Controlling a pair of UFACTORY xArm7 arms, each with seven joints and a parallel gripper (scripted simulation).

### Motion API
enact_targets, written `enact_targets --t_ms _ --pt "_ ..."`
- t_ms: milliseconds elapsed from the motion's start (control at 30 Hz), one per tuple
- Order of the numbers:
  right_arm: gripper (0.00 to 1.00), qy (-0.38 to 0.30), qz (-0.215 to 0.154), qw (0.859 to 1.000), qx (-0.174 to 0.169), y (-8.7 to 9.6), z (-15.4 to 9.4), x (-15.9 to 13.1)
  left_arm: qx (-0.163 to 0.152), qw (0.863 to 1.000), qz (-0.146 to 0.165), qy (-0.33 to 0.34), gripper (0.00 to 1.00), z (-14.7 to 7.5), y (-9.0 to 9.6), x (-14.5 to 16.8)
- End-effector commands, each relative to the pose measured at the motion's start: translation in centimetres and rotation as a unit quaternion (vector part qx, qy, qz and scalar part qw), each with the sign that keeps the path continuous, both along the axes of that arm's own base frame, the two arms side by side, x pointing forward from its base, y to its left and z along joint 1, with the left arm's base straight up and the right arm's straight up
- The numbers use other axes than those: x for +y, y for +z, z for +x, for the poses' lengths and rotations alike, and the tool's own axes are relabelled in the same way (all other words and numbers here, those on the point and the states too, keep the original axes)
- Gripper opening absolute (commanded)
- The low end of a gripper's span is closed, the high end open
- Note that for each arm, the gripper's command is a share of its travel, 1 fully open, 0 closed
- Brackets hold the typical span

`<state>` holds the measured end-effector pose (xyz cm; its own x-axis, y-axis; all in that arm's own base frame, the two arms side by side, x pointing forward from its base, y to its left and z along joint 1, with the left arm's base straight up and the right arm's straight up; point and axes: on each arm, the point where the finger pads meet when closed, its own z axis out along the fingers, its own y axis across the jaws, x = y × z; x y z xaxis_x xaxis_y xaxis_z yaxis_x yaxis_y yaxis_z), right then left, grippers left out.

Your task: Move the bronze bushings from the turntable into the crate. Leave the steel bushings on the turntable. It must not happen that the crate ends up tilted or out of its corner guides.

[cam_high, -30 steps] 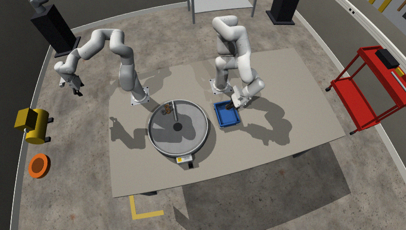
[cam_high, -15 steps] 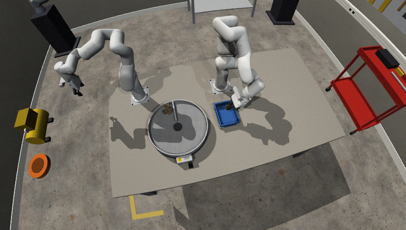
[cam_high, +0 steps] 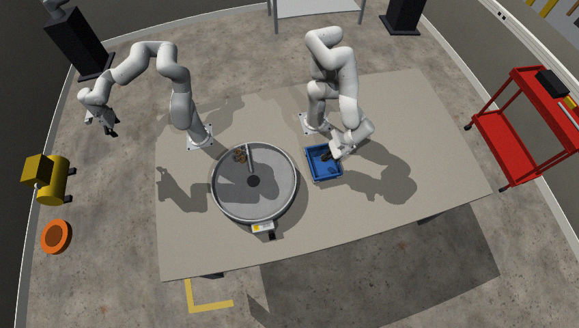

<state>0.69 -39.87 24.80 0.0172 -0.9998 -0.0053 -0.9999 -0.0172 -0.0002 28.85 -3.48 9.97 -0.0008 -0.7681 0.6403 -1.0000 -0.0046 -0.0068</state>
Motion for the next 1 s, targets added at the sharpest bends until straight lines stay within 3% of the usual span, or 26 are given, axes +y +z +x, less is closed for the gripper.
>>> enact_targets --t_ms 0,667,967 --pt "1.00 0.000 -0.003 1.000 0.000 0.2 0.0 -0.1 -0.002 1.000 -0.001 0.000 0.00 0.2 -0.2 0.0" --pt "1.00 0.000 -0.003 1.000 0.000 0.2 0.0 -0.1 -0.002 1.000 -0.001 0.000 0.00 0.2 -0.6 0.0" --pt "1.00 0.000 -0.003 1.000 0.000 0.2 0.0 -0.1 -0.002 1.000 -0.001 0.000 0.00 0.2 -2.0 0.0"
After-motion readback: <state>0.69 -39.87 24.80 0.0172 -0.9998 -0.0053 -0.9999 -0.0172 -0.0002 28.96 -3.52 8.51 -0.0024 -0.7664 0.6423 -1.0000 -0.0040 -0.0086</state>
